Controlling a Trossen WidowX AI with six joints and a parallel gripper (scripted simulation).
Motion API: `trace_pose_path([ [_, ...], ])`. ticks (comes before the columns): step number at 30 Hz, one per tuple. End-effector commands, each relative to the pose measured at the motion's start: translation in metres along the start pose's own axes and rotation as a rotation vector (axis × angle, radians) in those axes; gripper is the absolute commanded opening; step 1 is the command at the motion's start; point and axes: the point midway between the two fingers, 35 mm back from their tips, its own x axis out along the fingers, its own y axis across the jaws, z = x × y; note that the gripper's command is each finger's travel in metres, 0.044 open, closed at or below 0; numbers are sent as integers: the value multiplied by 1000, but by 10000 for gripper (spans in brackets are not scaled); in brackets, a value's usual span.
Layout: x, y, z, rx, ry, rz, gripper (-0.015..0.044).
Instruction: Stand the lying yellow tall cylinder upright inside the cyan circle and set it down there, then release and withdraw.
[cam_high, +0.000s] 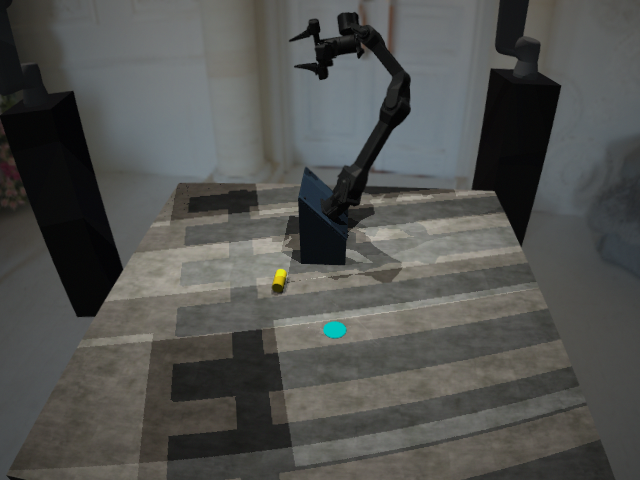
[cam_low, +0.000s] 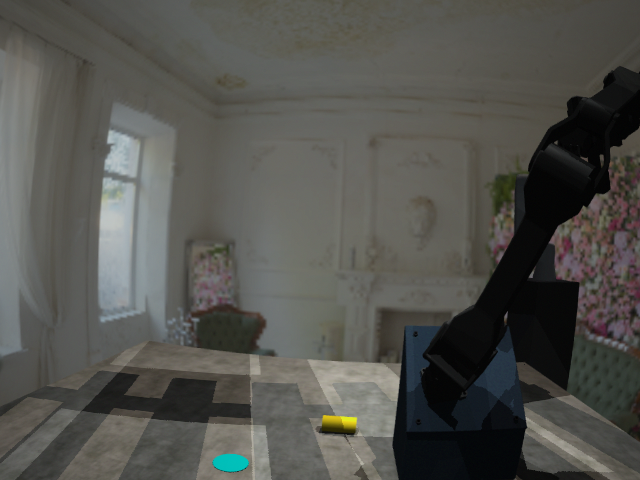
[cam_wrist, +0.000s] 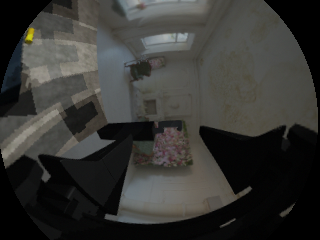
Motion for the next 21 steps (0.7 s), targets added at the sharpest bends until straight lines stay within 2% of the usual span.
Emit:
trace_pose_path([
  [1,2,0,2,1,-4,2,374],
  [4,24,-2,24,19,-61,31,309],
  [13,98,4,120,81,-253,183,309],
  [21,145,31,212,121,-373,362,309],
])
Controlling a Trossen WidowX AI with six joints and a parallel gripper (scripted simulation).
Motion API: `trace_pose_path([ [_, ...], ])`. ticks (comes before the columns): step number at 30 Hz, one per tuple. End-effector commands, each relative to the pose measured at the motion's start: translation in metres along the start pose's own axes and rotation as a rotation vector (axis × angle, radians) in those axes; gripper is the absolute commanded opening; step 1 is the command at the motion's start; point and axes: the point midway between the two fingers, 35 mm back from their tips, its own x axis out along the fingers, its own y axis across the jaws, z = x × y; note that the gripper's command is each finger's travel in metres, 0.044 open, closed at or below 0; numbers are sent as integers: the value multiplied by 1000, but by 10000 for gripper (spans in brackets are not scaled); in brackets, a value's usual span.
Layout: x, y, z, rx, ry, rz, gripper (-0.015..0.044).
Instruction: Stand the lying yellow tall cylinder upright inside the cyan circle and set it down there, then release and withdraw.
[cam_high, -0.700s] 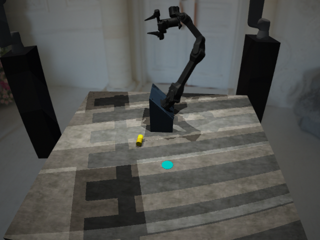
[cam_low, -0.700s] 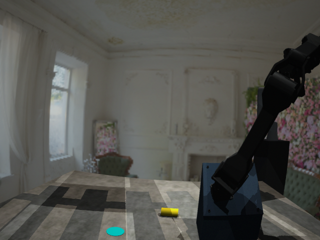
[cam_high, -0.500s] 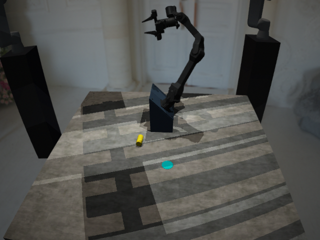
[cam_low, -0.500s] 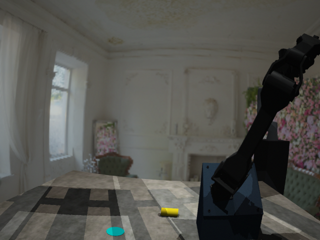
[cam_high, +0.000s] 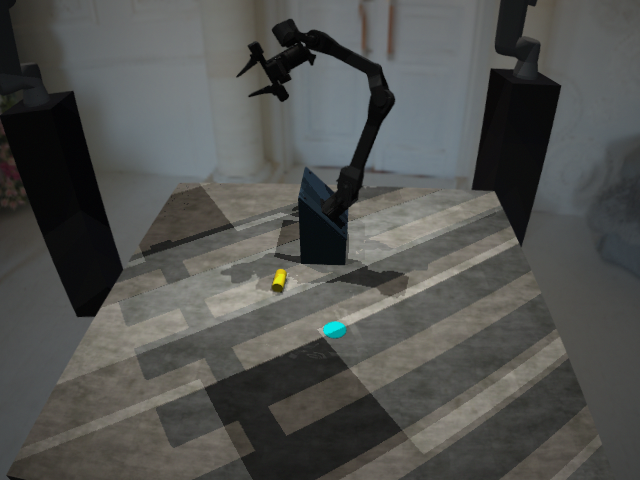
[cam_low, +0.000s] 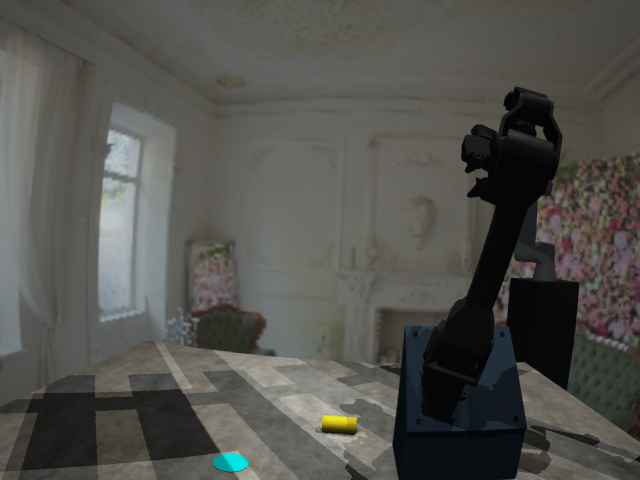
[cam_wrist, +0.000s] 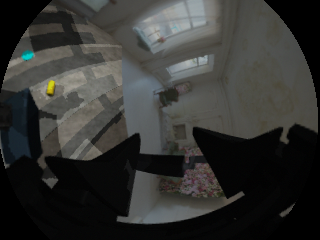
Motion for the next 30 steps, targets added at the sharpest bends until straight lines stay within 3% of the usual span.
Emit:
trace_pose_path([
  [1,36,12,33,29,-51,89,309],
  [16,144,110,151,114,-102,482,309],
  [30,187,249,216,165,53,840,309],
])
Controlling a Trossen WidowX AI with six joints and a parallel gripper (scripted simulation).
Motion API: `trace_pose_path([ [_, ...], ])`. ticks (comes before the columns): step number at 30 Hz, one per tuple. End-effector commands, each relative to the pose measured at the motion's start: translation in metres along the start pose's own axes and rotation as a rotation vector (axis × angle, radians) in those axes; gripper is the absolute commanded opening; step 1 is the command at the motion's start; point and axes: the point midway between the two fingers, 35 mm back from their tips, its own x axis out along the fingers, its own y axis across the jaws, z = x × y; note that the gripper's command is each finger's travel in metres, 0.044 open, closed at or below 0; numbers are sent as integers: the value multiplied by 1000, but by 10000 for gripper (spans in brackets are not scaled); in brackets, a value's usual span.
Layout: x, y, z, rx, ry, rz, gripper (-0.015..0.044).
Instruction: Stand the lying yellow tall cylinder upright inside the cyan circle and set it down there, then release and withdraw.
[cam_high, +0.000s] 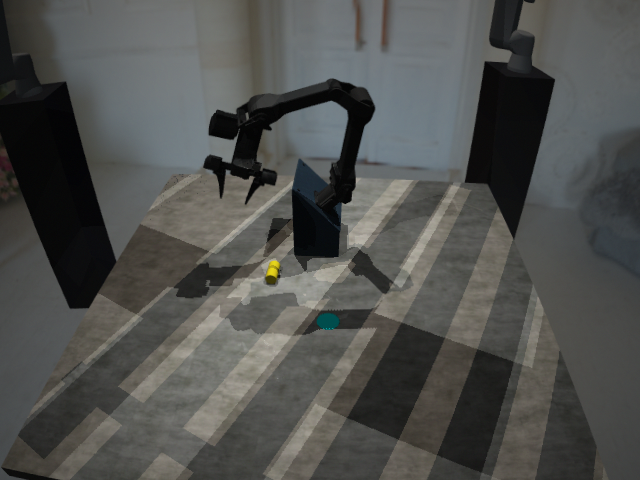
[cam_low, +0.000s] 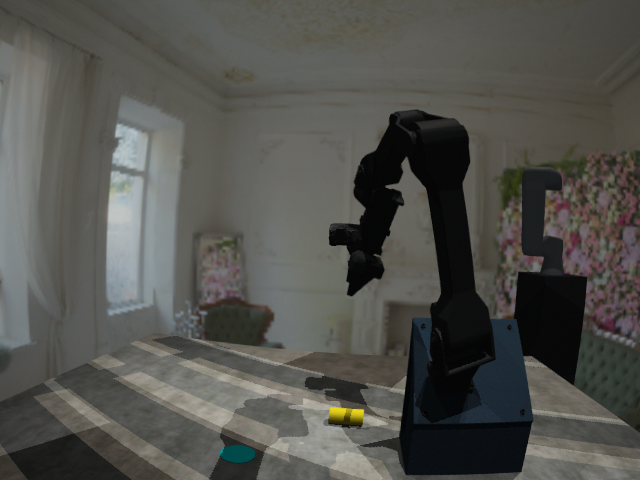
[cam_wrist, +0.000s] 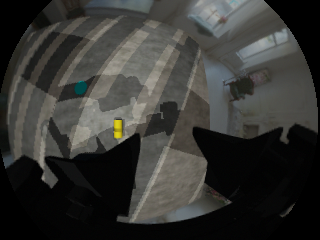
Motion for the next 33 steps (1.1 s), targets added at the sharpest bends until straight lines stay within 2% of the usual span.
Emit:
trace_pose_path([
  [1,32,27,5,40,56,87,309],
  [13,108,115,-7,151,304,288,309],
  [17,110,116,-8,153,309,290,309],
  [25,196,144,-31,153,307,292,309],
  [30,209,152,-38,153,307,296,309],
  [33,209,152,-38,153,307,296,231],
])
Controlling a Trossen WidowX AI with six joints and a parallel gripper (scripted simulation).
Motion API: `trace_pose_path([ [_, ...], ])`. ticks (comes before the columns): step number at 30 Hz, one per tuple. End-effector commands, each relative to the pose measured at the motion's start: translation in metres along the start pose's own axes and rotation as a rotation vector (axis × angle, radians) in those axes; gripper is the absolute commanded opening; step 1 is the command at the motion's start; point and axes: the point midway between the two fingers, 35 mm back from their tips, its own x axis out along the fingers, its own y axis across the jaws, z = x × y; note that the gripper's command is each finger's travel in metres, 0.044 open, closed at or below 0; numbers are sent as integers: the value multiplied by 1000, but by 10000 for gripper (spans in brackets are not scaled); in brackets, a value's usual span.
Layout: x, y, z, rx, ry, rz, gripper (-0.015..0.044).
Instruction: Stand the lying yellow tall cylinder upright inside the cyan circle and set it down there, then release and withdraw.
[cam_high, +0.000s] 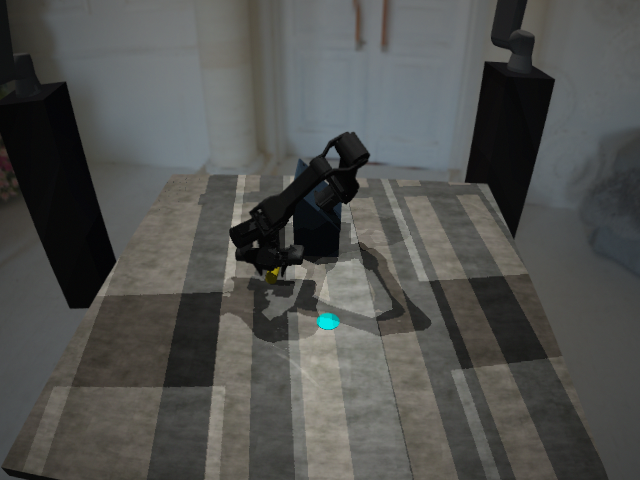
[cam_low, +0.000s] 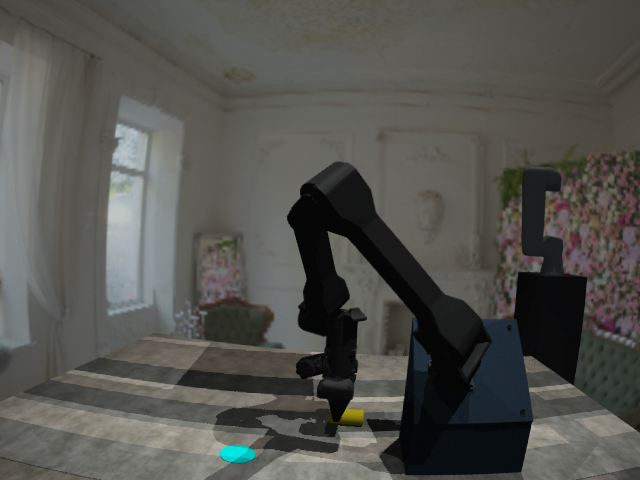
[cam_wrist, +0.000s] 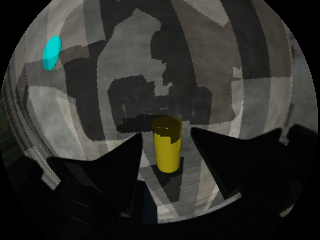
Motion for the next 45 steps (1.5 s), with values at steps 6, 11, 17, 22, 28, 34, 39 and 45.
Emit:
trace_pose_path([
  [6,2,0,2,2,-12,-1,105],
  [11,-2,-1,3,2,-12,-2,105],
  [17,-19,-3,5,3,-13,-6,105],
  [22,-33,-4,7,4,-13,-8,105],
  [28,-51,-5,7,4,-13,-10,105],
  [34,-70,-5,6,4,-13,-10,105],
  [39,-85,-4,5,4,-12,-9,105],
  [45,-104,-2,2,3,-12,-7,105],
])
